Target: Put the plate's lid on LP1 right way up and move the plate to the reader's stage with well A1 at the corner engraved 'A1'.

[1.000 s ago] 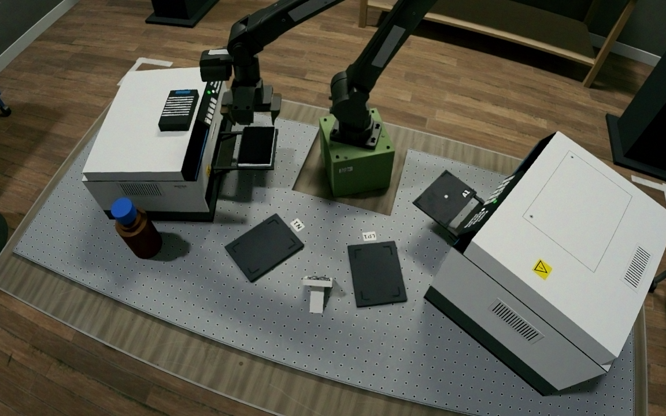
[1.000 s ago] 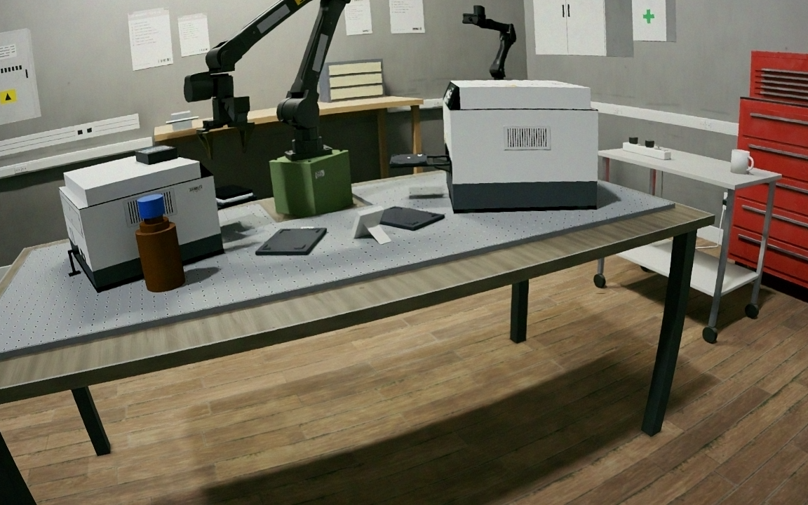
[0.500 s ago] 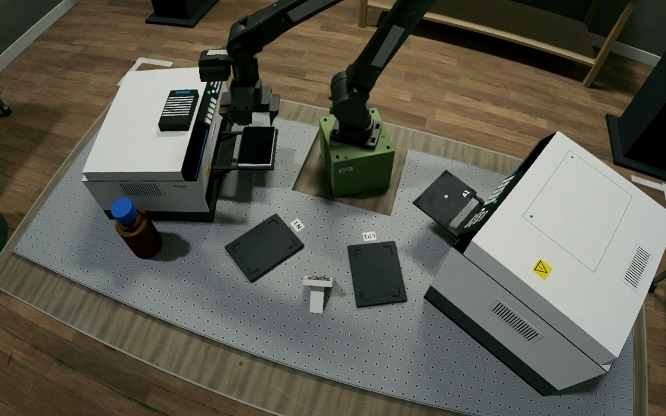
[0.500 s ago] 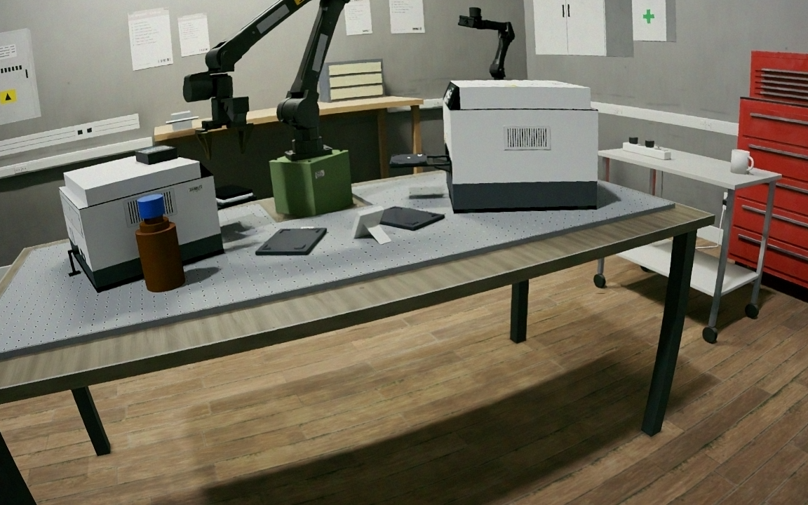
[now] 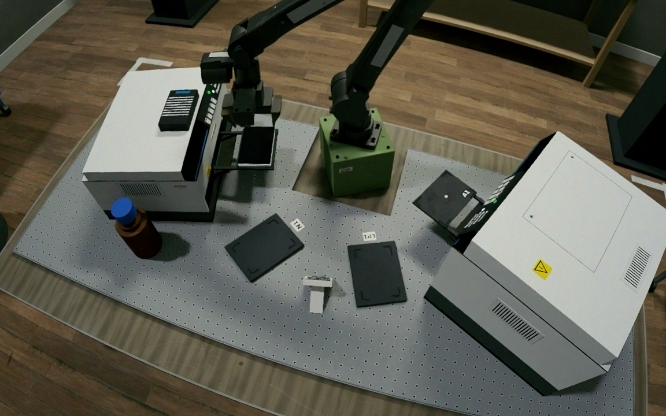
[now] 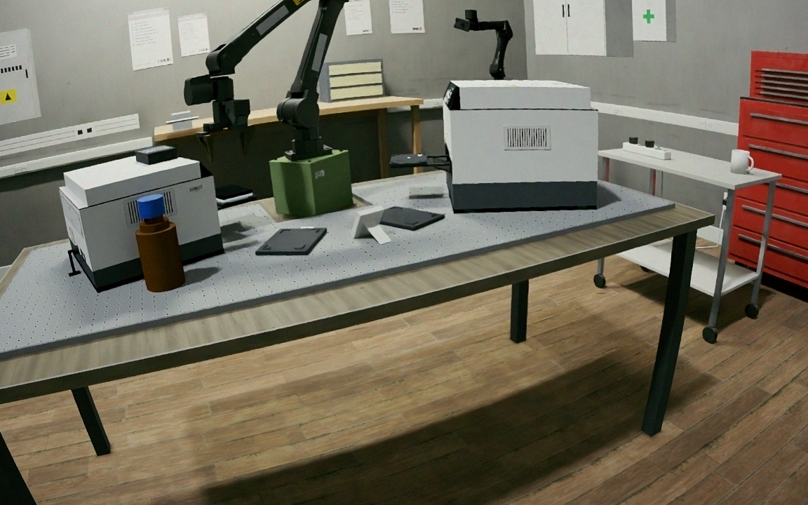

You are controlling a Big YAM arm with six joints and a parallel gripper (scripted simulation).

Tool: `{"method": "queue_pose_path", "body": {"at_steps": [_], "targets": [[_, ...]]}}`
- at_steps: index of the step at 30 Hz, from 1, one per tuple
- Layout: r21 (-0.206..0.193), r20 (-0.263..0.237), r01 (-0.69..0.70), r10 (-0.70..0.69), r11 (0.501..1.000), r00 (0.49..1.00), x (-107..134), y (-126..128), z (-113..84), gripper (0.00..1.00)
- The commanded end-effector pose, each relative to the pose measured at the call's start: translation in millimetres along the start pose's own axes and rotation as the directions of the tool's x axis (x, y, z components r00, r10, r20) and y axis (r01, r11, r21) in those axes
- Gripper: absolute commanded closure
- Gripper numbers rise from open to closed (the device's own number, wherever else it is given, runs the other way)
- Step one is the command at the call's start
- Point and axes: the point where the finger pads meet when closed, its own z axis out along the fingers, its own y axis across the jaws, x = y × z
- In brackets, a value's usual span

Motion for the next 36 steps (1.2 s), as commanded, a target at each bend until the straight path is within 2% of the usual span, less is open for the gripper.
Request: {"method": "queue_pose_path", "body": {"at_steps": [1, 7, 11, 16, 21, 27, 30, 36], "targets": [[0.029, -0.001, -0.002, 0.002, 1.0, 1.0, 2.7, -13.0, -7.2, 0.0], [0.055, -0.001, -0.003, 0.003, 0.998, 1.0, 2.7, -25.7, -12.1, 0.0], [0.056, -0.002, -0.003, 0.003, 0.998, 1.0, 3.1, -27.2, -9.7, 0.0], [0.05, -0.002, -0.002, 0.003, 0.999, 1.0, 3.2, -26.0, -8.4, 0.0], [0.03, -0.003, -0.003, 0.003, 1.0, 1.0, 4.7, -17.1, 3.4, 0.0], [0.011, -0.003, 0.017, -0.017, 1.0, 1.0, -0.2, -3.3, 5.6, 0.0], [0.028, -0.002, 0.018, -0.018, 0.999, 1.0, -0.1, -9.9, 7.1, 0.0], [0.031, -0.002, 0.017, -0.016, 0.999, 1.0, -0.1, -16.8, 4.7, 0.0]]}}
